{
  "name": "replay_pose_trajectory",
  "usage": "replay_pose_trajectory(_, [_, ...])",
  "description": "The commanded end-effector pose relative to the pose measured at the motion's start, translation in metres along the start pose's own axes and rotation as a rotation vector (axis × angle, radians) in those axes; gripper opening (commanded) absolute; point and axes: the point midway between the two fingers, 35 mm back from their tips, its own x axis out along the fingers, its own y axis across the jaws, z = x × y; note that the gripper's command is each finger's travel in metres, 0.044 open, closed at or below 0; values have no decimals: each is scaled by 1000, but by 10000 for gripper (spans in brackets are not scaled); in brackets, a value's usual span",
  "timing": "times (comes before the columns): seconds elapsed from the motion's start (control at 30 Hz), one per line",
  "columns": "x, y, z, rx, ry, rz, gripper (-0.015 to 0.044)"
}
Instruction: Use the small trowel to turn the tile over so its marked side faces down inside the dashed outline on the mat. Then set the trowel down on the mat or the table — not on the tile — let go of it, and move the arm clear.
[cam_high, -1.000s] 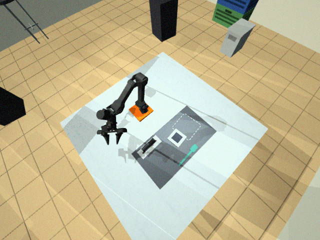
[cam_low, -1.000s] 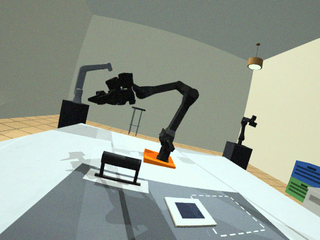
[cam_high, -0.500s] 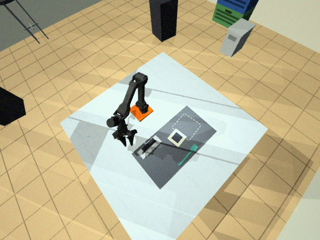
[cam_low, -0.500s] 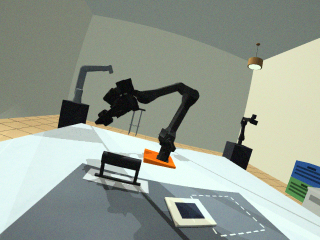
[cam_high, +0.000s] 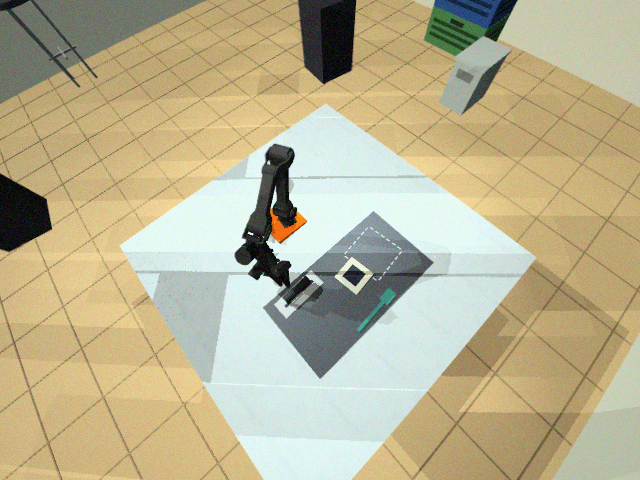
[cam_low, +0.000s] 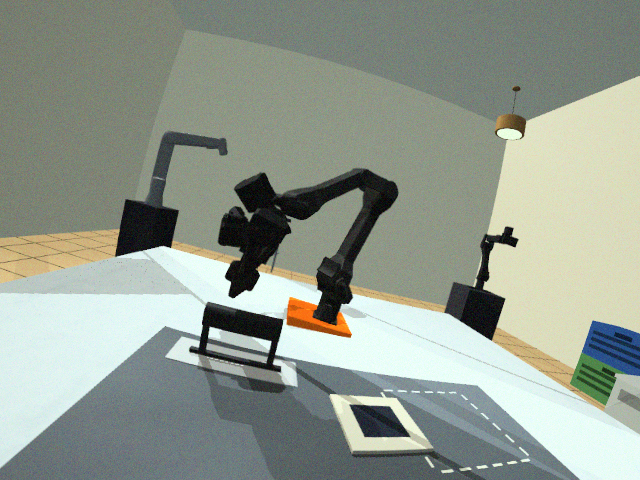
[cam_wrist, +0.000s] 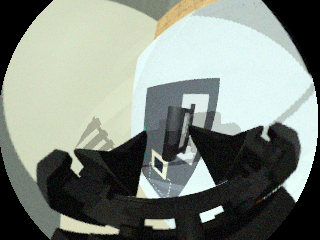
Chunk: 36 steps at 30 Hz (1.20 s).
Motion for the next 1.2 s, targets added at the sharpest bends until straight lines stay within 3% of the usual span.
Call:
replay_pose_trajectory(0.0, [9,-5,-22,103,68,-25,300])
replay_pose_trajectory(0.2, [17,-7,-46,221,148,-57,300])
replay_pose_trajectory(1.17, [57,-9,-50,220,149,-57,300])
